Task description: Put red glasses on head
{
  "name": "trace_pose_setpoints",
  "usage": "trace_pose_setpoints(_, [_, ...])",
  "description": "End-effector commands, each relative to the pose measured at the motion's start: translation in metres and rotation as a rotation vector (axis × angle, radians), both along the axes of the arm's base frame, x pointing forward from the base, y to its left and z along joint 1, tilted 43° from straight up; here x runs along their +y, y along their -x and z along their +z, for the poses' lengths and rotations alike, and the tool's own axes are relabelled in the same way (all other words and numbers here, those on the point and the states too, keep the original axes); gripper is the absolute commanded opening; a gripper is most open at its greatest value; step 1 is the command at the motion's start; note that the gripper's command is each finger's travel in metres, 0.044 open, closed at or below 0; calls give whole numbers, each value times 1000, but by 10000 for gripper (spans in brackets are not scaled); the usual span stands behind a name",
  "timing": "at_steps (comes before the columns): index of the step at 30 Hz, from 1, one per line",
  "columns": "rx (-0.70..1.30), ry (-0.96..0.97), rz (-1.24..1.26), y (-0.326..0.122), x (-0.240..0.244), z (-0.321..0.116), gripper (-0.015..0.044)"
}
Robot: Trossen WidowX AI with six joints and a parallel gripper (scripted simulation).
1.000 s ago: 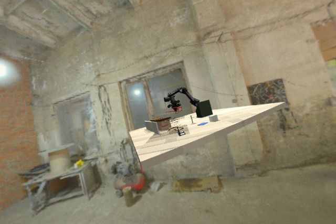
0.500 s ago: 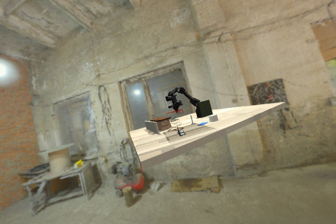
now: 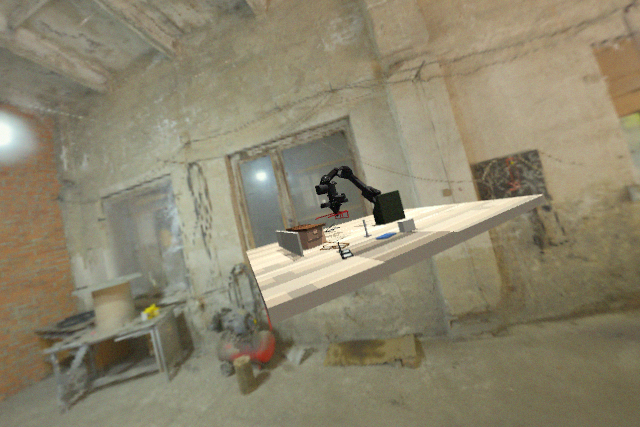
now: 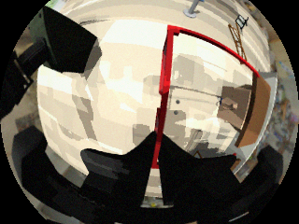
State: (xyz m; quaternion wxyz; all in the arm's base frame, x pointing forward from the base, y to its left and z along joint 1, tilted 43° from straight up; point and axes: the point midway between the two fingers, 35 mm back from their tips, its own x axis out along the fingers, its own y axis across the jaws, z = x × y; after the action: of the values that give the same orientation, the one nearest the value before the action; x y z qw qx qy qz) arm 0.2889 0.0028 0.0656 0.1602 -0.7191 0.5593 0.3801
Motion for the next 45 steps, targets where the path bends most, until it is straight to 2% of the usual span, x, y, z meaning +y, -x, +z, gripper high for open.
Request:
trace_pose_setpoints(1, [13,-16,-2,0,-3,-5,0])
trace_pose_setpoints(45, [4,-2,4,-2,-23,-28,0])
